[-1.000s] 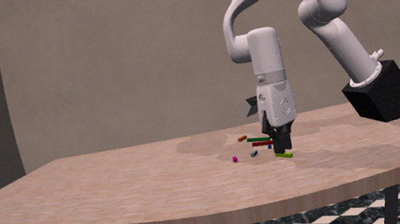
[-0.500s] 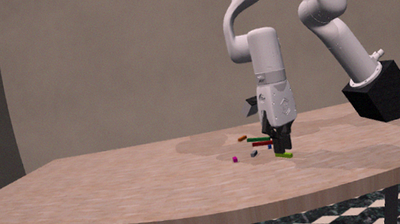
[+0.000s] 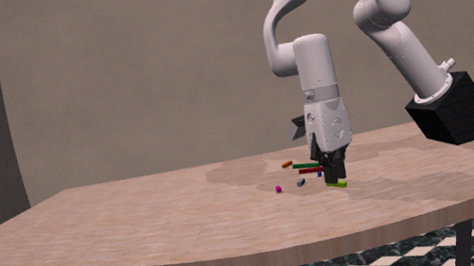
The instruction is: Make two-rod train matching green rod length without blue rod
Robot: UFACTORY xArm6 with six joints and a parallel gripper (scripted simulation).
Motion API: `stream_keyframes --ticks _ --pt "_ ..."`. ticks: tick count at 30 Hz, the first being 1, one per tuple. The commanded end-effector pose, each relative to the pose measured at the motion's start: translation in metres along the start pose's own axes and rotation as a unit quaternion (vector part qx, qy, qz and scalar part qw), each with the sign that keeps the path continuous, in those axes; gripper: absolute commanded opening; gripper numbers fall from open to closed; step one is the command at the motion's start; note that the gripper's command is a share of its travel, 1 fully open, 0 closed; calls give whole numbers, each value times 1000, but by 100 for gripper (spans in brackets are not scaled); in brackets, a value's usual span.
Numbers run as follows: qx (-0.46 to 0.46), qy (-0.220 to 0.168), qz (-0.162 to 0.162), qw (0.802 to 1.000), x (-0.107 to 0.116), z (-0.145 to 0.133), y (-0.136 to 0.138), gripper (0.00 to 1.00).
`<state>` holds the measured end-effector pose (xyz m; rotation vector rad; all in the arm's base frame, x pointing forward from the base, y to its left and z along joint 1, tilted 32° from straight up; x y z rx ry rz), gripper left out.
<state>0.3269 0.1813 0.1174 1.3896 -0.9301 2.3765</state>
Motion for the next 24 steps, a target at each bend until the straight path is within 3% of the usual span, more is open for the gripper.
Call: stream_keyframes --ticks 1,24 --pt "0 1 2 1000 -2 0 -1 24" --pt "0 1 2 1000 -11 0 -1 24"
Point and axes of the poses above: the point where the finger pads meet when closed, its own x axis back along the fingers, its own y axis across the jaws, z = x × y, the point moved 2 cm from there along x, back along the fingers, and after that the axes turned 6 degrees about x, right-handed, at the moved point
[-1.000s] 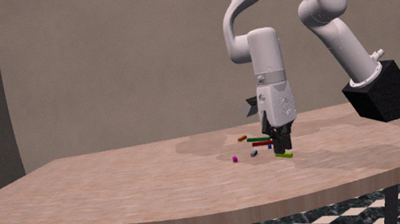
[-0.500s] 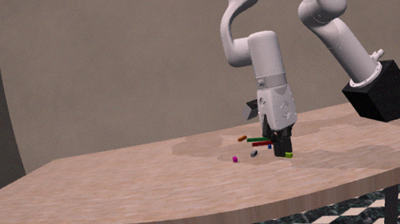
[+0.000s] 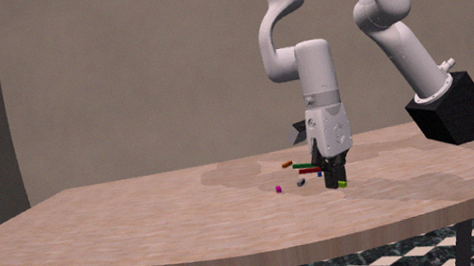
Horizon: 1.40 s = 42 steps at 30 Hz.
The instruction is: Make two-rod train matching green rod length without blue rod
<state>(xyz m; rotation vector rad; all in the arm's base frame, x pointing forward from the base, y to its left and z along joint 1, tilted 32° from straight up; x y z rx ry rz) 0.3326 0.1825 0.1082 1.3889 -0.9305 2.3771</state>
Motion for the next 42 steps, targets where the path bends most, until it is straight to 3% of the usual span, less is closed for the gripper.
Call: stream_keyframes --ticks 1,30,31,42 --pt "0 1 1 1000 0 0 -1 24" --pt "0 1 1 1000 0 0 -1 24" --pt "0 1 1 1000 0 0 -1 4" --pt "0 1 1 1000 0 0 -1 4"
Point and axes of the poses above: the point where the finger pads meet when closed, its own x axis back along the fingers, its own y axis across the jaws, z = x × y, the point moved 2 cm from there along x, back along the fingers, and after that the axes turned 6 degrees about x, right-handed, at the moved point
